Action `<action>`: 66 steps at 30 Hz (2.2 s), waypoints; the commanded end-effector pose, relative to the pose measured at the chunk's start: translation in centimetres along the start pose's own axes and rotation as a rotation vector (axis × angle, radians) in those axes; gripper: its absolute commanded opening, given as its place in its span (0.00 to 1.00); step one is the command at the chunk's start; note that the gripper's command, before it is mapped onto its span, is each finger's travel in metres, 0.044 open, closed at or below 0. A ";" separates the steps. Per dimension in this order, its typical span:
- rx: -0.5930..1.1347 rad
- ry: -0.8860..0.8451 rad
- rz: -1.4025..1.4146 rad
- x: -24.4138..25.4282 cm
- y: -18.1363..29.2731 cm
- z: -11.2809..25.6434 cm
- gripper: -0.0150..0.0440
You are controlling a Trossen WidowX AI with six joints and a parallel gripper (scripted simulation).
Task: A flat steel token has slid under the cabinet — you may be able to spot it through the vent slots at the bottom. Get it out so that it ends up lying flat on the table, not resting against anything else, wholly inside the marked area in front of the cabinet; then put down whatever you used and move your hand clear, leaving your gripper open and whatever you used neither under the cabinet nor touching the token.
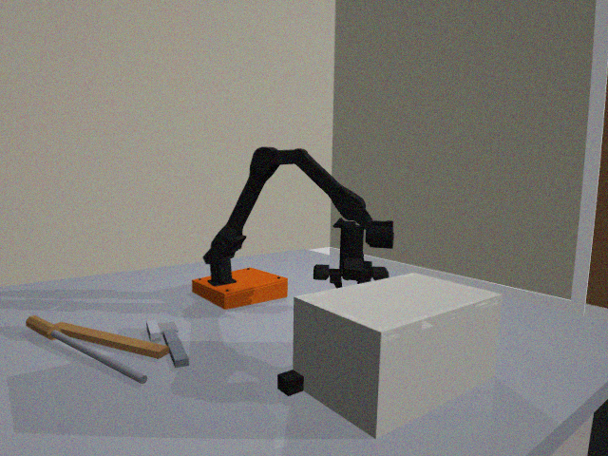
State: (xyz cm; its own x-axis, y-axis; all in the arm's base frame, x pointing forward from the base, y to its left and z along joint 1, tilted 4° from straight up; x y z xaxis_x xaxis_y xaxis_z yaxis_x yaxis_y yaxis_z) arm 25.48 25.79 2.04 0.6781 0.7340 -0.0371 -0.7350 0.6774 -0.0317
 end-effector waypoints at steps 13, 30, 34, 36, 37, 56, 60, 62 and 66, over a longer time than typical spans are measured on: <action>0.001 -0.007 0.000 0.1 0.0 0.0 0.71; 0.000 -0.013 0.002 0.1 0.1 -0.1 0.67; 0.000 -0.013 0.002 0.1 0.1 -0.1 0.52; 0.000 -0.013 0.002 0.1 0.1 -0.1 0.50; 0.000 -0.013 0.002 0.1 0.1 -0.1 0.49; -0.001 -0.011 0.006 0.3 -1.0 -0.1 0.25; -0.001 -0.010 0.008 0.4 -1.7 -0.1 0.25; -0.001 -0.009 0.009 0.5 -2.0 -0.1 0.25; -0.001 -0.009 0.010 0.6 -2.8 -0.1 0.25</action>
State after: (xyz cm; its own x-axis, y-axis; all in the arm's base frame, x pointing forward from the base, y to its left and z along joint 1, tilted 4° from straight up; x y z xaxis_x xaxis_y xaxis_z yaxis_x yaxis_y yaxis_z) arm 27.09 24.71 1.94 0.6689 0.7426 -0.0328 -0.7433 0.6681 -0.0332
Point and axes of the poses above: the point midway between the two fingers, 35 mm back from their tips, its own z axis back along the fingers, its own x axis across the jaws, y = z × x, the point moved 3 cm from there along z, back along the fingers, and after that the axes turned 10 degrees about -z, right-handed, at the moved point
